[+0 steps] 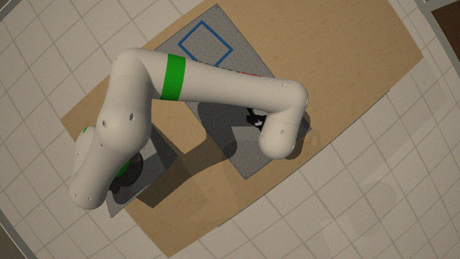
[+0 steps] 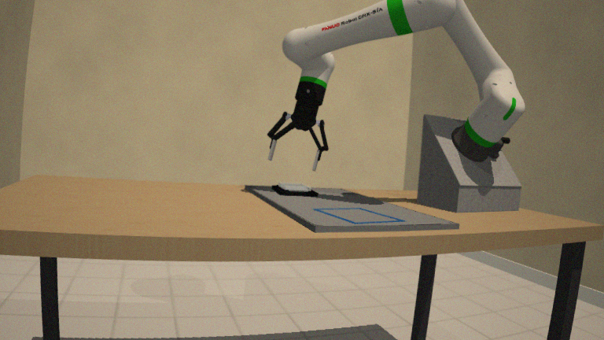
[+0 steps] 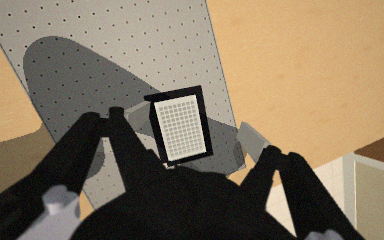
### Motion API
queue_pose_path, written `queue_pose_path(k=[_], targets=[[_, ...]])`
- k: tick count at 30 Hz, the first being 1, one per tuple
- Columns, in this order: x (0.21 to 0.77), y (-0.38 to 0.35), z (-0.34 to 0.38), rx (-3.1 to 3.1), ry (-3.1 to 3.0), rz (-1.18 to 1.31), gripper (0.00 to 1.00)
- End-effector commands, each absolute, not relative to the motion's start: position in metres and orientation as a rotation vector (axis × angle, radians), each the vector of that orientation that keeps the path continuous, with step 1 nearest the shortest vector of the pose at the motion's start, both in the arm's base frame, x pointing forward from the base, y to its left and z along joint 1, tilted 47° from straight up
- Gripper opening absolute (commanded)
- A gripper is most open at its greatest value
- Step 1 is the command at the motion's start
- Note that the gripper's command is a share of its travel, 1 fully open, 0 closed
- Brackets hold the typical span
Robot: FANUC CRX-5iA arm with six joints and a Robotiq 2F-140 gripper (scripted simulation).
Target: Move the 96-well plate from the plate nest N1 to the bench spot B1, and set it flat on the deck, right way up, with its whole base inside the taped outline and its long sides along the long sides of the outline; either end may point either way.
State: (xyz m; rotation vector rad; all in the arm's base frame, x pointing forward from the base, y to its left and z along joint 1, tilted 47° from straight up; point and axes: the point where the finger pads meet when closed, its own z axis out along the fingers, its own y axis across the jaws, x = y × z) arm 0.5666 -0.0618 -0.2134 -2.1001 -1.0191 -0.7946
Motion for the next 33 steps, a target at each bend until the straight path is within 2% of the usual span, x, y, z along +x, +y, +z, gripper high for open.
queue_pose_path(k=[1,13,33], targets=[[0.561,-0.065,-0.217,-2.042,-1.183,-0.768,1.00],[0.545,-0.078,-0.228,-1.853,-1.565,-0.681,1.00],[0.545,-0.069,-0.236,-1.853,-1.565,-0.681,1.00]])
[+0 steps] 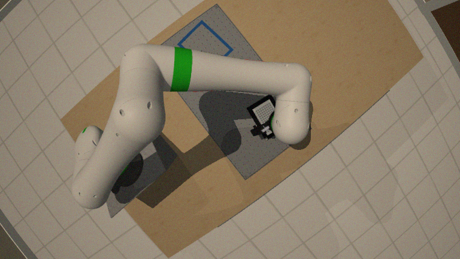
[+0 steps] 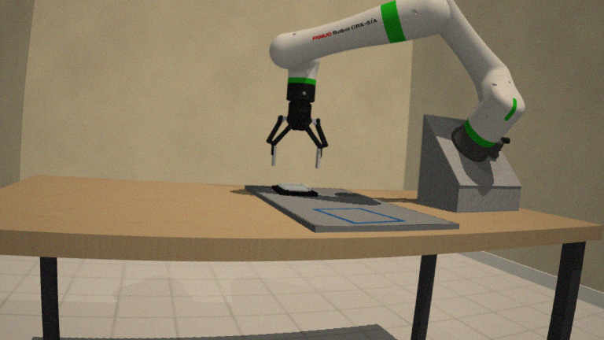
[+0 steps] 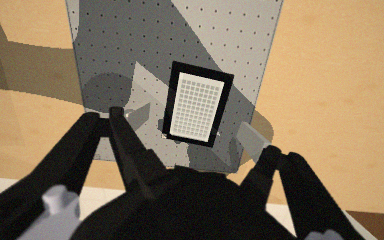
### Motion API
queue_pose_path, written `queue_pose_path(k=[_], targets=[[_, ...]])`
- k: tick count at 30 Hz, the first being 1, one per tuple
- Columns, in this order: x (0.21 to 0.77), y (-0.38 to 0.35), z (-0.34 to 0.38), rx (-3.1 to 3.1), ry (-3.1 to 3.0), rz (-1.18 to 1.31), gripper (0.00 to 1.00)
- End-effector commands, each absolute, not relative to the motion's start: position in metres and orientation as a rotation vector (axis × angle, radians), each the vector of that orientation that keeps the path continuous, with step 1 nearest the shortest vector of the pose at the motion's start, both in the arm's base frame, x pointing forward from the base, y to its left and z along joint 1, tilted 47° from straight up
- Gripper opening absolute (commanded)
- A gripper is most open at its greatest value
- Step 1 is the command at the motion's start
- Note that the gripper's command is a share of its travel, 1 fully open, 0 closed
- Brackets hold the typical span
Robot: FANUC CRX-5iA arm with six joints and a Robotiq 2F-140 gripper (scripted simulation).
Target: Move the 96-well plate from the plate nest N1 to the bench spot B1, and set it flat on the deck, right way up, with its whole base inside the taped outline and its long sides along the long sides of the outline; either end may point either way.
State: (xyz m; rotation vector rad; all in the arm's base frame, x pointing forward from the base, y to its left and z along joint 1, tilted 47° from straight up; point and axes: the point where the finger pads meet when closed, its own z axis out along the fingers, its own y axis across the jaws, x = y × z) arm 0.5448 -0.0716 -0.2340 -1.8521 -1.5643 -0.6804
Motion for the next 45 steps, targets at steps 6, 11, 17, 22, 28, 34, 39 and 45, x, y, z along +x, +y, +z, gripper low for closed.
queue_pose_path(k=[6,11,17,22,28,34,39,45], targets=[[0.545,-0.062,-0.243,-1.853,-1.565,-0.681,1.00],[0.545,-0.058,-0.247,-1.853,-1.565,-0.681,1.00],[0.545,-0.051,-0.253,-1.853,-1.565,-0.681,1.00],[0.545,-0.045,-0.259,-1.853,-1.565,-0.681,1.00],[0.545,-0.040,-0.264,-1.853,-1.565,-0.681,1.00],[0.545,-0.033,-0.270,-1.853,-1.565,-0.681,1.00],[0.545,-0.032,-0.271,-1.853,-1.565,-0.681,1.00],[0.545,-0.032,-0.271,-1.853,-1.565,-0.681,1.00]])
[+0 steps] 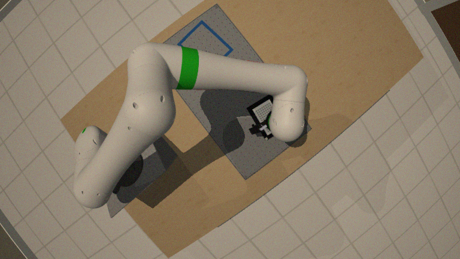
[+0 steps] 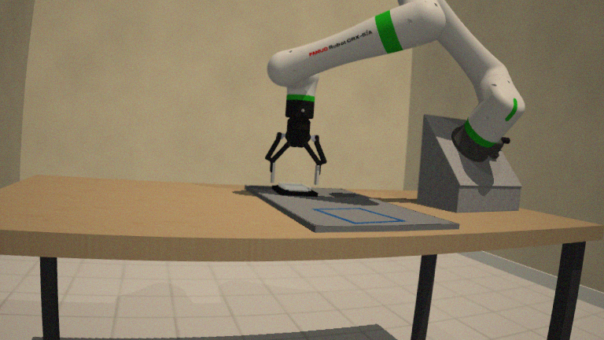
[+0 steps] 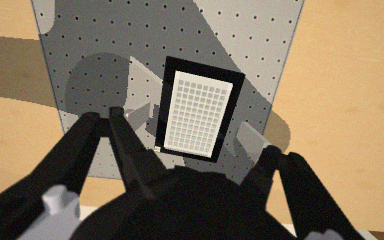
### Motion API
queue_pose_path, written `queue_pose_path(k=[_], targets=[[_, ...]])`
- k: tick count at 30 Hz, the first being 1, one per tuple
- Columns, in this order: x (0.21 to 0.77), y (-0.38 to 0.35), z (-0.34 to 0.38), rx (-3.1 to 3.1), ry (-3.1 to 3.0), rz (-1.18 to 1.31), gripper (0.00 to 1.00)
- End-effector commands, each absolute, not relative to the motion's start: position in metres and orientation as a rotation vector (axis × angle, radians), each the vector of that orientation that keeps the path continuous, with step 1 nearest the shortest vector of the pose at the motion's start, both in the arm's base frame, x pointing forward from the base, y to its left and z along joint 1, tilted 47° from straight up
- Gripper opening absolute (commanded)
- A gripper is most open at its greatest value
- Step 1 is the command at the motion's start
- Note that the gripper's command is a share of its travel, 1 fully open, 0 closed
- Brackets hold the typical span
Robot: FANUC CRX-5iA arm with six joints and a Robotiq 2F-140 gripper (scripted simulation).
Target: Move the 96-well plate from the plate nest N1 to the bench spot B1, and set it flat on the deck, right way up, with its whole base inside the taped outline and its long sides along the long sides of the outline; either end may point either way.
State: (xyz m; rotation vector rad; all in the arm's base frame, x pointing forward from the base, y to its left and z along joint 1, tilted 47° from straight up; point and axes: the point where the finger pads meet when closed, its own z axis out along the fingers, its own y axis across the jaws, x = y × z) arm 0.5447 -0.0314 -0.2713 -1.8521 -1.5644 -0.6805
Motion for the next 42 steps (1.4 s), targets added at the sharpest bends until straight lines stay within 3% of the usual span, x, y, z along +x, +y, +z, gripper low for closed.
queue_pose_path(k=[1,2,3,42], targets=[[0.5449,-0.0317,-0.2712,-1.853,-1.565,-0.681,1.00],[0.5449,-0.0317,-0.2712,-1.853,-1.565,-0.681,1.00],[0.5449,-0.0317,-0.2712,-1.853,-1.565,-0.681,0.00],[0.5449,-0.0378,-0.2656,-1.853,-1.565,-0.681,0.00]])
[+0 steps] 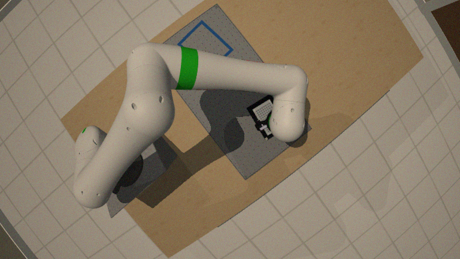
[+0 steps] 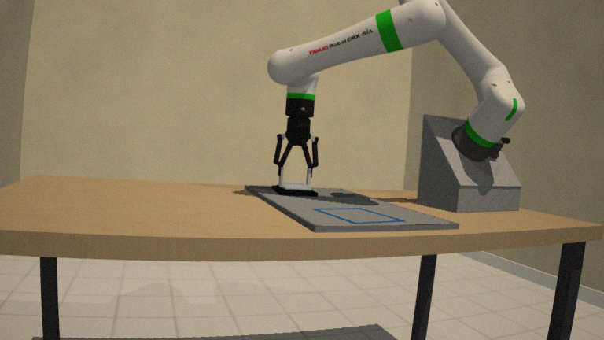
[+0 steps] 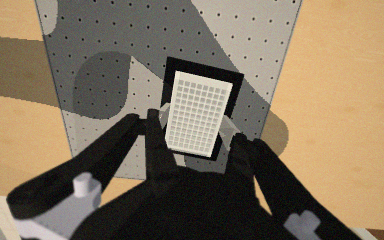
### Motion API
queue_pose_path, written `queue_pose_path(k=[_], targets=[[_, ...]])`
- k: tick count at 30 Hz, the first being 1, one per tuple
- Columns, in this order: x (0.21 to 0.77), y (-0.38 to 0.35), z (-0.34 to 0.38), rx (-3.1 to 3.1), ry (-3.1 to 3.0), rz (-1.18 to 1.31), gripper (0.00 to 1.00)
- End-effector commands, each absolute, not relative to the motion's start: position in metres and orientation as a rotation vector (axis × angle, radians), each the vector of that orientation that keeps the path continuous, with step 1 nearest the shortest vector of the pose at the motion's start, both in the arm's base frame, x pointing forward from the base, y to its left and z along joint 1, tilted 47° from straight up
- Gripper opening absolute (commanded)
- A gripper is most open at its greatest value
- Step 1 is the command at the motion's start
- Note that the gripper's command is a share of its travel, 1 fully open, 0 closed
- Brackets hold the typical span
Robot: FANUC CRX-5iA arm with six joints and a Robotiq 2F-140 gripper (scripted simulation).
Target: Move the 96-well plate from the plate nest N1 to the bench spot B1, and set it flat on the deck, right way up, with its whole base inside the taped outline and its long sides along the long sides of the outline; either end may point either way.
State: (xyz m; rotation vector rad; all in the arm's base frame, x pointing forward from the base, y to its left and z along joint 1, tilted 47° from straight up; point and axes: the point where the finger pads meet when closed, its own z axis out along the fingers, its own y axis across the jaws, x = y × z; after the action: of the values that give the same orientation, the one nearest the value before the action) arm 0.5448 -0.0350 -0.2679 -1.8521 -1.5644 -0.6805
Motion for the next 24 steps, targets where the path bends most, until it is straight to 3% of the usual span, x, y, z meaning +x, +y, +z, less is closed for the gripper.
queue_pose_path(k=[1,24], targets=[[0.545,-0.039,-0.264,-1.853,-1.565,-0.681,0.00],[0.545,-0.062,-0.243,-1.853,-1.565,-0.681,0.00]])
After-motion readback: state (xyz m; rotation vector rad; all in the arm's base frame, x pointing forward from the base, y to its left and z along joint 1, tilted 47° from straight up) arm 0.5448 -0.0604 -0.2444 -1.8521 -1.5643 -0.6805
